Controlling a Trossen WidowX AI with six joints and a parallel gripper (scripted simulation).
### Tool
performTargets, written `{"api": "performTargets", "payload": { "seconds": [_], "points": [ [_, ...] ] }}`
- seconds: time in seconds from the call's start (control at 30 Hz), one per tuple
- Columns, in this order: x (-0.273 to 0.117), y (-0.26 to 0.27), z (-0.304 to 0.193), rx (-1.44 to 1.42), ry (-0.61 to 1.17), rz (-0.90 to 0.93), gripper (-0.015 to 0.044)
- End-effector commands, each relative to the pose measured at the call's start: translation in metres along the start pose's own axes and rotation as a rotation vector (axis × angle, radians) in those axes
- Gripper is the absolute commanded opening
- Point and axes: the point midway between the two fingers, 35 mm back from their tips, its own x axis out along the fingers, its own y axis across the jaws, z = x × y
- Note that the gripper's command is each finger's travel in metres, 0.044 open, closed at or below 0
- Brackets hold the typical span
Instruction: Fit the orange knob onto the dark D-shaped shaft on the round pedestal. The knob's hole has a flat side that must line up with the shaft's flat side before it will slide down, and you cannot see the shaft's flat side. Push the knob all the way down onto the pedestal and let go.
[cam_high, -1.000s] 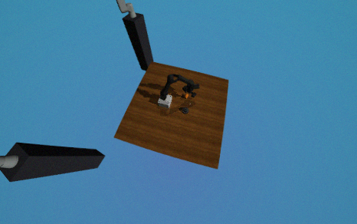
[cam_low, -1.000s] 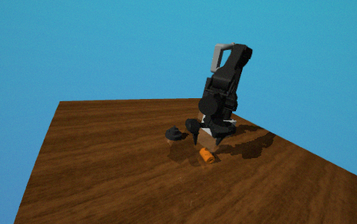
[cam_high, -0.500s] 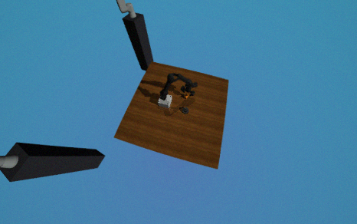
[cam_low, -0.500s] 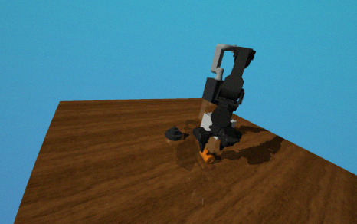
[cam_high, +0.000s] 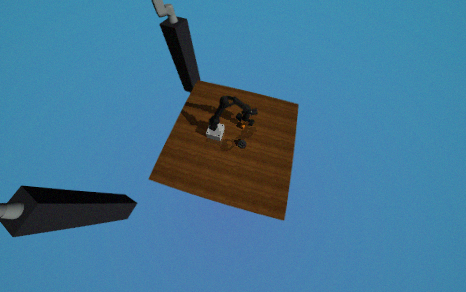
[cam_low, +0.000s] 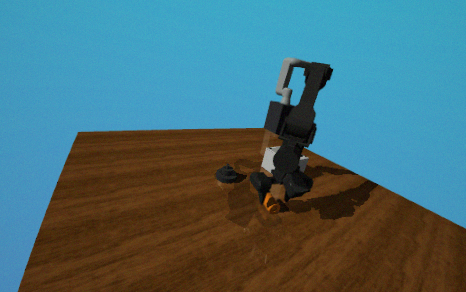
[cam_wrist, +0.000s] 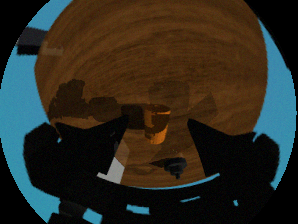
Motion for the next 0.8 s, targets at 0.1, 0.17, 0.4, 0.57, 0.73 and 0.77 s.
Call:
{"api": "performTargets", "payload": {
  "seconds": [0.1, 0.17, 0.4, 0.57, 0.73, 0.77],
  "points": [
    [0.013, 0.002, -0.002, -0.004, 0.009, 0.004, 0.0440],
    [0.017, 0.002, -0.003, -0.004, 0.009, 0.004, 0.0440],
    [0.027, 0.002, -0.003, -0.004, 0.009, 0.005, 0.0440],
    [0.027, 0.002, -0.003, -0.004, 0.009, 0.005, 0.0335],
    [0.027, 0.002, -0.003, -0.004, 0.009, 0.005, 0.0240],
    [0.027, 0.002, -0.003, -0.004, 0.009, 0.005, 0.0240]
  ]
}}
